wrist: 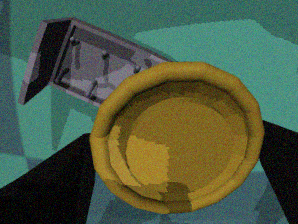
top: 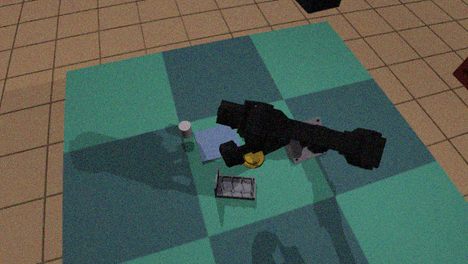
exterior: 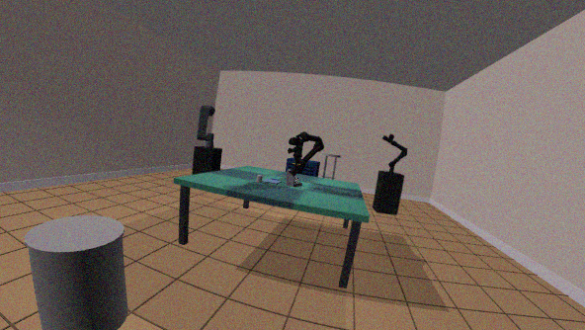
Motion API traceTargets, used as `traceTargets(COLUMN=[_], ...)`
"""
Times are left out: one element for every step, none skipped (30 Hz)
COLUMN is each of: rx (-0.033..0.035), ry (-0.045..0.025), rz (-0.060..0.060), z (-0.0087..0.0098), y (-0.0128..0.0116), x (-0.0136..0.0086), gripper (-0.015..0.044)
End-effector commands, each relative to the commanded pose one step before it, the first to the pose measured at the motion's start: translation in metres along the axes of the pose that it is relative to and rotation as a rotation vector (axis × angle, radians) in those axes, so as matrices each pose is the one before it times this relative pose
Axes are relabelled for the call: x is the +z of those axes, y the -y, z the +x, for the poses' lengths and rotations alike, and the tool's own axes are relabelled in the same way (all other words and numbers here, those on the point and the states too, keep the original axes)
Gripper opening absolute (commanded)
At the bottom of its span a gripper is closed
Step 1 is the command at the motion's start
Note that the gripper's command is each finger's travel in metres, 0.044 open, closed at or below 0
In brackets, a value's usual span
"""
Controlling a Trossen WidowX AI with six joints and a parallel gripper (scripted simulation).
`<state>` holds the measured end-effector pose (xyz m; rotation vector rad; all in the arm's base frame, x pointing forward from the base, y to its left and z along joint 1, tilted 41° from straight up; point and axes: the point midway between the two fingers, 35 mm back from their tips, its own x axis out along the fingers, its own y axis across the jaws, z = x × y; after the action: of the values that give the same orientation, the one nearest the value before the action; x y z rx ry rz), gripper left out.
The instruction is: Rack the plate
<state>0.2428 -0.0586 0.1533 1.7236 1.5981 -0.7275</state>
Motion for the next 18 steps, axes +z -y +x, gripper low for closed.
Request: traceTargets(rx=[-0.00075,0.00060,0.00054,0.00047,0.00040,0.00033,0.00025,0.00017,0.00009,0.00001,-0.00008,-0.00013,-0.00011,-0.00004,0.00000,0.00000,0.00000,0.00000], ry=[-0.00948,-0.00114,-0.00120,-0.00126,-0.00132,-0.00137,-0.00142,-0.00146,-0.00150,-0.00154,-0.00157,-0.00129,-0.00078,-0.00026,0.00000,0.00000,0.00000,0.00000], rz=[0.1155,0.0340,0.0340,0.0339,0.0339,0.0339,0.0339,0.0339,0.0339,0.0339,0.0339,0.0274,0.0164,0.0055,0.0000,0.0000,0.0000,0.0000], z=[0.00276,0.00055,0.00058,0.00061,0.00063,0.00066,0.00069,0.00071,0.00074,0.00076,0.00078,0.00065,0.00040,0.00013,0.00000,0.00000,0.00000,0.00000], y=[0.00732,0.00239,0.00256,0.00272,0.00288,0.00303,0.00317,0.00330,0.00342,0.00353,0.00362,0.00300,0.00183,0.00062,0.00000,0.00000,0.00000,0.00000], x=[-0.01382,-0.00377,-0.00363,-0.00348,-0.00332,-0.00315,-0.00298,-0.00281,-0.00262,-0.00243,-0.00223,-0.00165,-0.00092,-0.00029,0.00000,0.00000,0.00000,0.00000], gripper=[0.0000,0.0000,0.0000,0.0000,0.0000,0.0000,0.0000,0.0000,0.0000,0.0000,0.0000,0.0000,0.0000,0.0000,0.0000,0.0000,0.0000,0.0000])
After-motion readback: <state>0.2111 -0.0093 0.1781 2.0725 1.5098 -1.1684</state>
